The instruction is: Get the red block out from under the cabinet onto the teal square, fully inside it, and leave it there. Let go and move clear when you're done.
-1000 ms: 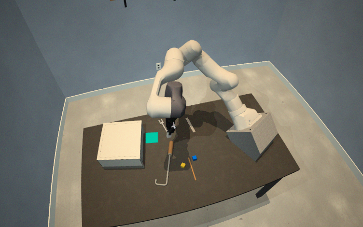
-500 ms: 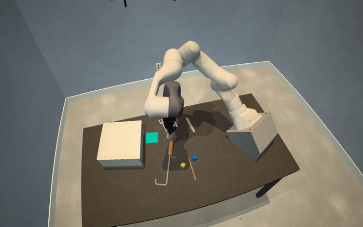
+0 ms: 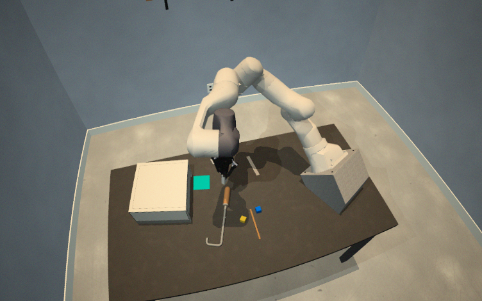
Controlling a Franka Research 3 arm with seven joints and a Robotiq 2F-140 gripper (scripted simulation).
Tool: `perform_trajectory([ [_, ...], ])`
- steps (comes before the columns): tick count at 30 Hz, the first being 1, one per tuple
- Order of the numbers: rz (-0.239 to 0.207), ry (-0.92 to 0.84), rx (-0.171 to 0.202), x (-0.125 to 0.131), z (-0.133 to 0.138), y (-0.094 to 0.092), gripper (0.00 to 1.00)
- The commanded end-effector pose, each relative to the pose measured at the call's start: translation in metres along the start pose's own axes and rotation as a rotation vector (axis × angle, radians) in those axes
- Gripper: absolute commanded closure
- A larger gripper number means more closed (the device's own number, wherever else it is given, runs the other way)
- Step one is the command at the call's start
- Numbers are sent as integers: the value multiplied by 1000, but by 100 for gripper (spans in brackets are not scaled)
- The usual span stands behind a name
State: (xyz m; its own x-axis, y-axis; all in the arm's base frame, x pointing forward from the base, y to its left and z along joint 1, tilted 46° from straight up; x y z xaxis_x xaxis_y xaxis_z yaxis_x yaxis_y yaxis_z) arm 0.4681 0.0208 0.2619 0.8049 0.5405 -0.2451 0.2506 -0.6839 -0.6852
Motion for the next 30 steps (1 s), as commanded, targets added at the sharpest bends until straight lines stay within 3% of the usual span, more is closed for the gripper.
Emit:
perform_trajectory([
  [1,35,-274,37,-2,-3,-1,100],
  [6,49,-387,53,-1,-4,-1,100],
  [30,49,-387,53,-1,-4,-1,100],
])
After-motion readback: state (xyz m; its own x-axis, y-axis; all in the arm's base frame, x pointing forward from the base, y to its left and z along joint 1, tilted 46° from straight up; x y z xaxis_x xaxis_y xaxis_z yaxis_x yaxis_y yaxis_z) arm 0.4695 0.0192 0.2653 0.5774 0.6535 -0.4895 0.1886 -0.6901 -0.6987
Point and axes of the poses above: the point where the finger pads meet when closed, its own y axis out along the fingers, its own z axis across the jaws, x = y × z, the point moved 5 cm from there along -y, back along the fingers, and after that the axes turned 1 degree about -y, right-handed, at the moved point
